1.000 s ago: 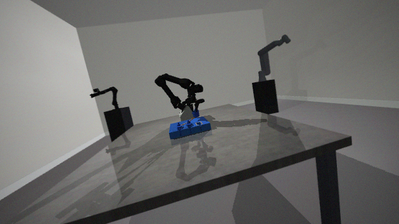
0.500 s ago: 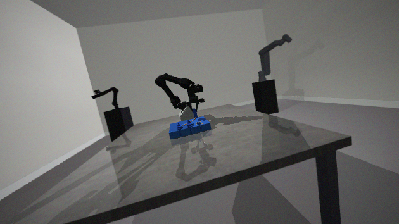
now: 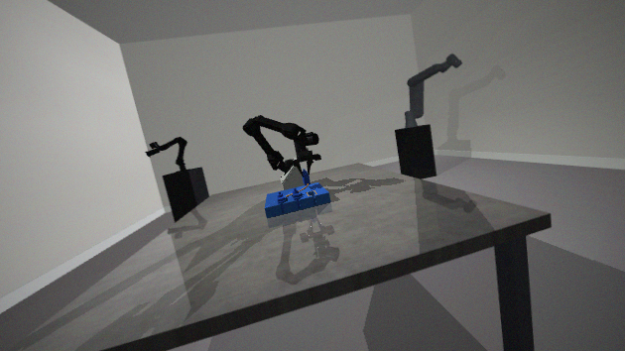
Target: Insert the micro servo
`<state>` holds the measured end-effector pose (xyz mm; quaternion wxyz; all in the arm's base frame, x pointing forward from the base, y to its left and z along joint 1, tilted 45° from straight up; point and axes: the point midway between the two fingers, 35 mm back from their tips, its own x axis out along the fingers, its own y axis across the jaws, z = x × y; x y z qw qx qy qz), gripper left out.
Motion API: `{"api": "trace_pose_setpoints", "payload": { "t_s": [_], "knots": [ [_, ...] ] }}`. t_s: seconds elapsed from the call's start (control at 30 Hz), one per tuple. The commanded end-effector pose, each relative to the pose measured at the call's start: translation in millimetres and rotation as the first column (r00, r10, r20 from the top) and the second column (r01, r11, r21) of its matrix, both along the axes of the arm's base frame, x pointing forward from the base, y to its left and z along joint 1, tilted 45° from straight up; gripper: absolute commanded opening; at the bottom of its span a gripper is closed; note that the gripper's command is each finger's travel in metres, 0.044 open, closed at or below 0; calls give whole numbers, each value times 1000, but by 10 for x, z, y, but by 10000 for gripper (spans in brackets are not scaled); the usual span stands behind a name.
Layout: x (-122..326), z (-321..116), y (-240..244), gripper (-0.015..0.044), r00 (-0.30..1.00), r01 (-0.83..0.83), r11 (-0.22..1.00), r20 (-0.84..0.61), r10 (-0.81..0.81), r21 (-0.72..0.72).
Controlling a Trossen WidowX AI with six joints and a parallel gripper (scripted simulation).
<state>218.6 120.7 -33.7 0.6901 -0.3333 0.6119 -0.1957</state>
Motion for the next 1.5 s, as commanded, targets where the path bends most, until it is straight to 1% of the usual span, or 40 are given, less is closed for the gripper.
{"api": "trace_pose_setpoints", "payload": {
  "t_s": [0.0,0.7,1.0,1.47],
  "knots": [
    [191,28,73,0,1000,-6,1000,11,6,9],
    [984,73,252,0,1000,-6,1000,16,6,9],
    [1010,63,247,0,1000,-6,1000,16,6,9],
    [1048,-68,121,0,1000,-6,1000,16,6,9]
  ]
}}
